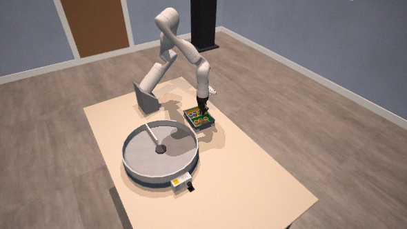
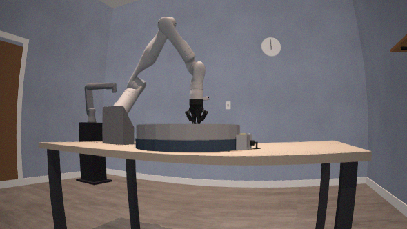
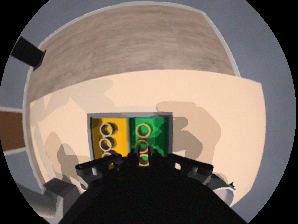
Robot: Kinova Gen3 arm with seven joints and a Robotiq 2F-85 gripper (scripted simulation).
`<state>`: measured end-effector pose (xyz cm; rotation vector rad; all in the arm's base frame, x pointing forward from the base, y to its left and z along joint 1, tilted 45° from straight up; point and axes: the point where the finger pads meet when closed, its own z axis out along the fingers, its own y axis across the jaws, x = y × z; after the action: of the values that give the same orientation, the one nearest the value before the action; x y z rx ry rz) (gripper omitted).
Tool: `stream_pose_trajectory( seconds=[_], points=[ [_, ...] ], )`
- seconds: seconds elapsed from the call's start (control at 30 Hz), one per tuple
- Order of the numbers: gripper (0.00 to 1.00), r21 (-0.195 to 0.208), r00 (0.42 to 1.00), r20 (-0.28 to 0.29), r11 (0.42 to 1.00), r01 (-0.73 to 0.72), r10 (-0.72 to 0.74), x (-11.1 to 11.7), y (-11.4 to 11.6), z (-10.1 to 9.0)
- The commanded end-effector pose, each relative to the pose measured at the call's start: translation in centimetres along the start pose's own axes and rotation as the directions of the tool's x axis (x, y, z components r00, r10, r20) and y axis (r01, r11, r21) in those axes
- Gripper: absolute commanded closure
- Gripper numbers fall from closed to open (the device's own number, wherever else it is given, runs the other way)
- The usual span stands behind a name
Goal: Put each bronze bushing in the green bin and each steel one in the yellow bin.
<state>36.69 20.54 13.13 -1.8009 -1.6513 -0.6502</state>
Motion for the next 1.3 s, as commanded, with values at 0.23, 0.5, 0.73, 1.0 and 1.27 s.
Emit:
stream_pose_trajectory(
  seconds=[0.23,0.5,0.73,1.0,1.27],
  points=[
    [0.84,-0.015,1.0,0.003,1.0,-0.011,0.011,-0.7,0.6,-6.9],
    [0.84,-0.015,1.0,0.003,1.0,-0.011,0.011,-0.7,0.6,-6.9],
    [0.84,-0.015,1.0,0.003,1.0,-0.013,0.013,-0.6,0.6,-6.7],
    [0.84,-0.015,1.0,0.003,1.0,-0.013,0.013,-0.6,0.6,-6.7],
    [0.84,-0.015,1.0,0.003,1.0,-0.013,0.013,-0.6,0.6,-6.7]
  ],
)
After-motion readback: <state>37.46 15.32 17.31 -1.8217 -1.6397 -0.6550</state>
